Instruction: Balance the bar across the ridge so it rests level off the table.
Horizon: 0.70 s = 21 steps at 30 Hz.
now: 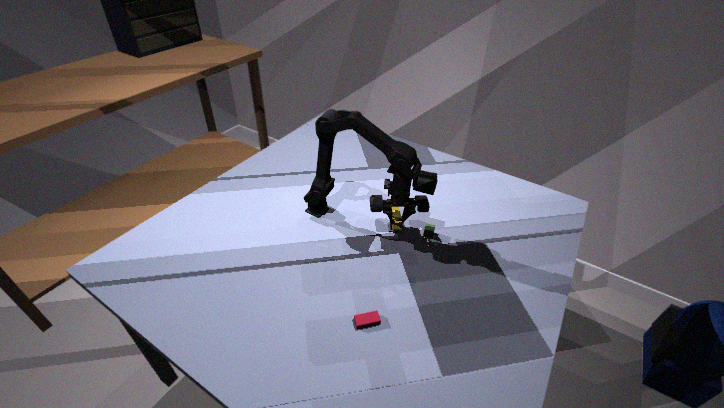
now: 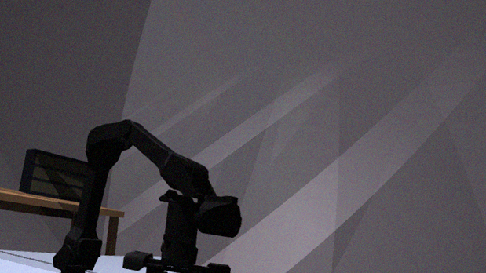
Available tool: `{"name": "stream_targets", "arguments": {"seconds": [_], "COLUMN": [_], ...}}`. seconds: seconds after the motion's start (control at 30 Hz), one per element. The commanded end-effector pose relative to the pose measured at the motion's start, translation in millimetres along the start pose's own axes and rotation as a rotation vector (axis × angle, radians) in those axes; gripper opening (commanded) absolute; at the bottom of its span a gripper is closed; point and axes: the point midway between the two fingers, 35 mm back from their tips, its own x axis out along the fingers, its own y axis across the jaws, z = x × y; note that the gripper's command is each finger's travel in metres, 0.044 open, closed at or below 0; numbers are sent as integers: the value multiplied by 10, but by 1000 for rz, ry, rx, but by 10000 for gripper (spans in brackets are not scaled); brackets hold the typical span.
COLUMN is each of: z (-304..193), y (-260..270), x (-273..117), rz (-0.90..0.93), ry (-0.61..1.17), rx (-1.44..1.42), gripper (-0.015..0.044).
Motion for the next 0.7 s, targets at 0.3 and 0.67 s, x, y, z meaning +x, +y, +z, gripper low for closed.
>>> {"name": "stream_targets", "arguments": {"seconds": [0.3, 0.67], "z": [0, 0], "y": [0, 0], "x": [1, 1], "rz": [0, 0], "ry": [0, 0], "rx": [0, 0], "gripper": [131, 167]}}
